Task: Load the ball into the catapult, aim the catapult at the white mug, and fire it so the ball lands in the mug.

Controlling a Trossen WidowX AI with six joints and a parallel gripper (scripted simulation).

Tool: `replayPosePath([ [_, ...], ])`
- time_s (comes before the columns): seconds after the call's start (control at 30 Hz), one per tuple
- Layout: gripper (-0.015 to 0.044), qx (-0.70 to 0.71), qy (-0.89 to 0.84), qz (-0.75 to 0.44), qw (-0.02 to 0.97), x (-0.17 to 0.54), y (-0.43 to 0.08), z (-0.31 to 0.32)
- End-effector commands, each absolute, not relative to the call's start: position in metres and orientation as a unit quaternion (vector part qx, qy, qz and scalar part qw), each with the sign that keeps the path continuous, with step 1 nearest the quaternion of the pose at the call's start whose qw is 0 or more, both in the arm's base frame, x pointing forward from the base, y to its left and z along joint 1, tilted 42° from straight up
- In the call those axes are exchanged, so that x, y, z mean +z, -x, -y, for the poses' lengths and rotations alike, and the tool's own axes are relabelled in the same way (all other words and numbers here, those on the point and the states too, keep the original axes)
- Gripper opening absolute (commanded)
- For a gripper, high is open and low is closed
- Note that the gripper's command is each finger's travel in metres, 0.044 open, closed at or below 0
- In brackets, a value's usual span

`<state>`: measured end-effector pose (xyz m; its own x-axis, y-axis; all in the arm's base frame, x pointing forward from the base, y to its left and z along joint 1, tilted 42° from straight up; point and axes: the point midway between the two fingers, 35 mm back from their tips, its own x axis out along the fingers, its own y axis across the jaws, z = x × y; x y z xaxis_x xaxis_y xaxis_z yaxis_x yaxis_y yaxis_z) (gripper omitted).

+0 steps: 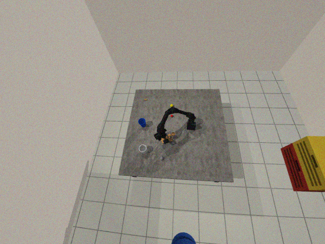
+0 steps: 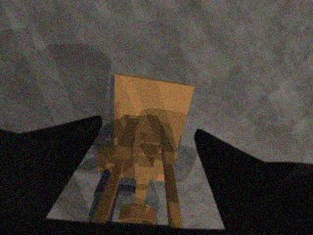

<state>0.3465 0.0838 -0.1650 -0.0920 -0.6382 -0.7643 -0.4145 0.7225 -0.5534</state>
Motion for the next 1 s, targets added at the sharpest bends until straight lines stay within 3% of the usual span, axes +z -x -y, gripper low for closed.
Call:
replayPosePath([
  [0.0,0.044,-0.097,0.364,-0.733,0.566,-0.171,-0.343,-0.078],
  [0.17,0.044,-0.097,0.364,-0.733,0.566,-0.173,-0.343,-0.076],
  [0.57,0.0125,-0.099,0.36,-0.733,0.569,-0.171,-0.345,-0.078],
  [0.73,0.0092,-0.099,0.36,-0.733,0.569,-0.171,-0.345,-0.078],
  [0.87,0.0,-0.098,0.359,-0.733,0.569,-0.142,-0.349,-0.104],
  [0.97,0.0,-0.097,0.359,-0.734,0.569,-0.133,-0.349,-0.111],
])
